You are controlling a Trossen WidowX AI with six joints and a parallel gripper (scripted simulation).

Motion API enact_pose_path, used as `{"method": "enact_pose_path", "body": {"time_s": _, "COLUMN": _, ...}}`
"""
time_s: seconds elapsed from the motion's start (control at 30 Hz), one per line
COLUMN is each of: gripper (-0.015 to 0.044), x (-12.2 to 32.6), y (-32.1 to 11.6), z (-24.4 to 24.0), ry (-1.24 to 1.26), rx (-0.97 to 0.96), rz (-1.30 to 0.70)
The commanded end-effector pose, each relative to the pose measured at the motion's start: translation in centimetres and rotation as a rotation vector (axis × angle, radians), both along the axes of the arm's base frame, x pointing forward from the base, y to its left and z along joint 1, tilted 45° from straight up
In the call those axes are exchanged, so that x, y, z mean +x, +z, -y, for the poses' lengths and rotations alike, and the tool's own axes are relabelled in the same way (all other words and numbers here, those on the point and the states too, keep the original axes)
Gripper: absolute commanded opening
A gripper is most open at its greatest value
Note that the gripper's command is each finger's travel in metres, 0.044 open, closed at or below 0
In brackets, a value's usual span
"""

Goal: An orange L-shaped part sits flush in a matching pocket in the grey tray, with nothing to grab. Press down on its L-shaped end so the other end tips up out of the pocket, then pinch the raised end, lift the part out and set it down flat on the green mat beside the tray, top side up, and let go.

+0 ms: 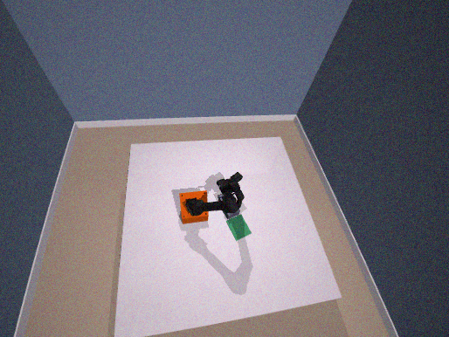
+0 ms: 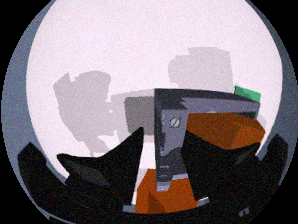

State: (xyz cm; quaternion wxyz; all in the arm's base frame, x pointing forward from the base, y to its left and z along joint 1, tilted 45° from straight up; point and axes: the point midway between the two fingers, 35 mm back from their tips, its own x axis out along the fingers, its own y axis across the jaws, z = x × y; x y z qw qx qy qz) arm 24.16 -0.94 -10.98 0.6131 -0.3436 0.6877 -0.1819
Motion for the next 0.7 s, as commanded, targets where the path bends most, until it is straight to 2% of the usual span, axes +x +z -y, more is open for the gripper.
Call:
{"method": "enact_pose_path", "body": {"time_s": 0.0, "gripper": 0.0180, "x": 0.0, "y": 0.1, "z": -0.9, "ry": 0.001, "rx": 0.001, "rz": 0.004}}
{"method": "enact_pose_path", "body": {"time_s": 0.17, "gripper": 0.0180, "x": 0.2, "y": 1.3, "z": -2.2, "ry": 0.002, "rx": 0.002, "rz": 0.003}}
{"method": "enact_pose_path", "body": {"time_s": 0.37, "gripper": 0.0180, "x": 0.4, "y": 7.5, "z": -6.9, "ry": 0.001, "rx": 0.004, "rz": 0.002}}
{"method": "enact_pose_path", "body": {"time_s": 0.67, "gripper": 0.0180, "x": 0.6, "y": 7.4, "z": -7.0, "ry": 0.013, "rx": 0.008, "rz": 0.012}}
